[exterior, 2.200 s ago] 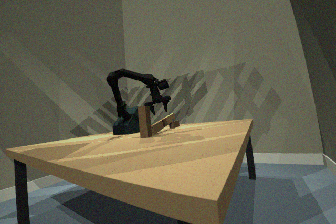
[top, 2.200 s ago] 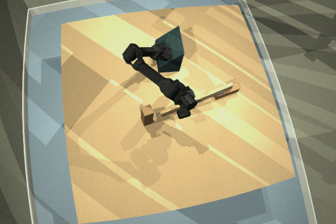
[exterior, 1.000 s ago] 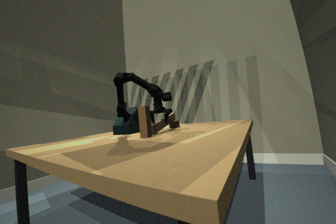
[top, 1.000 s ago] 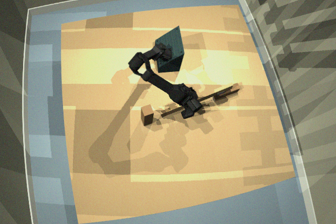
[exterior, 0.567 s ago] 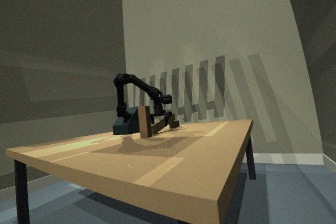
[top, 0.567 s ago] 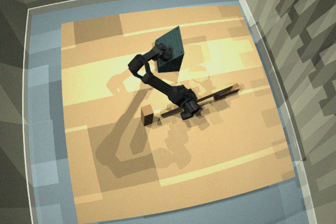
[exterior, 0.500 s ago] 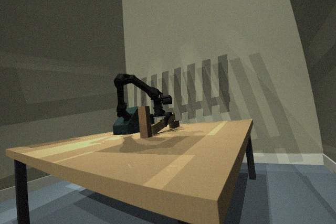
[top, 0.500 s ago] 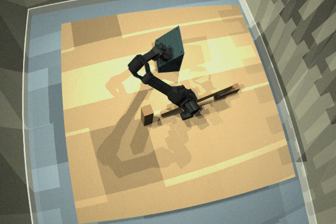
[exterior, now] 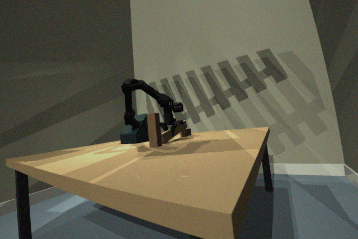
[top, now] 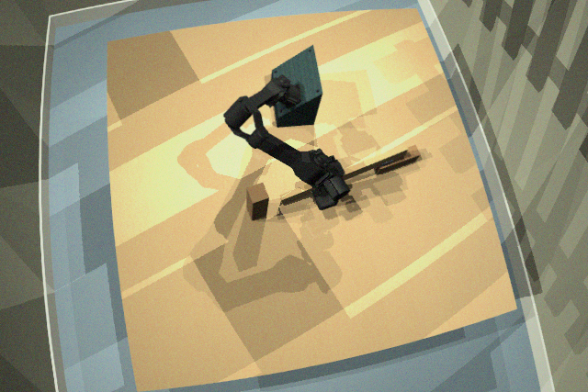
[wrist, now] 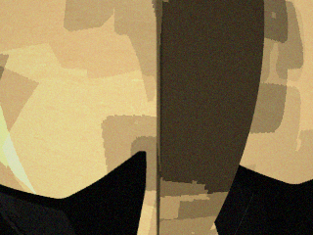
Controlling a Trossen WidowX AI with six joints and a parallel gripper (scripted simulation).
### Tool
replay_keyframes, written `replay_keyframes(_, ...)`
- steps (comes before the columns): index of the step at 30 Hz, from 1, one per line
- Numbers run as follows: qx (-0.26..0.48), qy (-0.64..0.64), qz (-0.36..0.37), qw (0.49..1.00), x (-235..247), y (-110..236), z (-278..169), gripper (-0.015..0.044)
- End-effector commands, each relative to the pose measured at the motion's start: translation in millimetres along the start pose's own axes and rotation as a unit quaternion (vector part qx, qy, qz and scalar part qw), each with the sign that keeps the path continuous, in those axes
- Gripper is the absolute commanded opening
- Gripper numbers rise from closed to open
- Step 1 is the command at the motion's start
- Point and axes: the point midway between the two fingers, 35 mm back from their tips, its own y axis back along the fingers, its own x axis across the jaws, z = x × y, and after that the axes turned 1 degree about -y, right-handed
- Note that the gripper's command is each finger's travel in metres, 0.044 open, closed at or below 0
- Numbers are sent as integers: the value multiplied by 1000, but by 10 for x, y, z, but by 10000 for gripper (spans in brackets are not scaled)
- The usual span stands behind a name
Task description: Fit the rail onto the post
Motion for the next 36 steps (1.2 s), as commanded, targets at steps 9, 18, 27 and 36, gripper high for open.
replay_keyframes(9, 2, 2, -1, 1000, -1, -4, -3, 0)
replay_keyframes(18, 2, 2, -1, 1000, -1, -4, -3, 0)
replay_keyframes(27, 2, 2, -1, 1000, -1, 37, 2, 0)
replay_keyframes(36, 2, 2, -1, 1000, -8, 82, 3, 0)
